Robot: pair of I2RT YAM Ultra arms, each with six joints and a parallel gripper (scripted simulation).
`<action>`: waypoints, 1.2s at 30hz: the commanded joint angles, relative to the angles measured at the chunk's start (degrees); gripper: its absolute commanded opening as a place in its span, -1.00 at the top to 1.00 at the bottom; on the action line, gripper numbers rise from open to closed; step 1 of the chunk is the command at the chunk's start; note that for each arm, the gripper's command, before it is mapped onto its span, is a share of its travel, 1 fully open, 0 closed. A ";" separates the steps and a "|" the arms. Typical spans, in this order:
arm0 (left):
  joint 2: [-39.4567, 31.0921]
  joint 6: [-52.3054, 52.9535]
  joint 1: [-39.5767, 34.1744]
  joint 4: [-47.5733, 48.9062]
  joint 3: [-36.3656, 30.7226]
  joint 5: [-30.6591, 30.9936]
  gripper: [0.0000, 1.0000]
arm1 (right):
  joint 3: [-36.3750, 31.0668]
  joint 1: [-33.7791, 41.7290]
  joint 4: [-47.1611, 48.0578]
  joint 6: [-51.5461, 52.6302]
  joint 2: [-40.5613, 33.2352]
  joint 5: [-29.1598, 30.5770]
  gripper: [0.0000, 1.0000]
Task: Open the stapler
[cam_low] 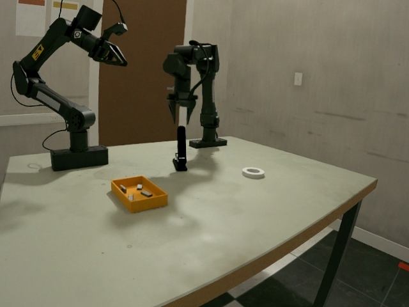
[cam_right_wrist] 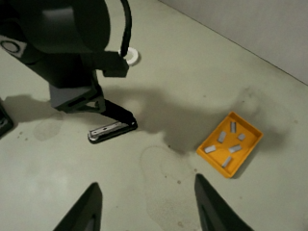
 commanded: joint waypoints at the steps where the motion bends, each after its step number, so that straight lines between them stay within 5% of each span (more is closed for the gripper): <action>1: -2.33 -0.95 -1.05 -4.89 4.64 -0.75 0.08 | 1.74 0.12 -0.76 -0.51 -1.28 -0.33 -0.15; 12: 0.34 -0.68 -1.08 -9.03 9.64 -0.89 0.00 | 1.73 -0.19 -0.86 -0.25 -1.28 -0.13 -0.15; 24: -2.71 4.01 -5.44 12.20 0.66 -9.57 0.00 | 9.95 1.91 -11.14 -0.17 2.28 2.56 -0.15; 36: -5.50 6.78 -9.36 29.10 -10.43 -15.06 0.00 | 16.85 16.06 -16.25 1.47 4.59 5.50 -0.15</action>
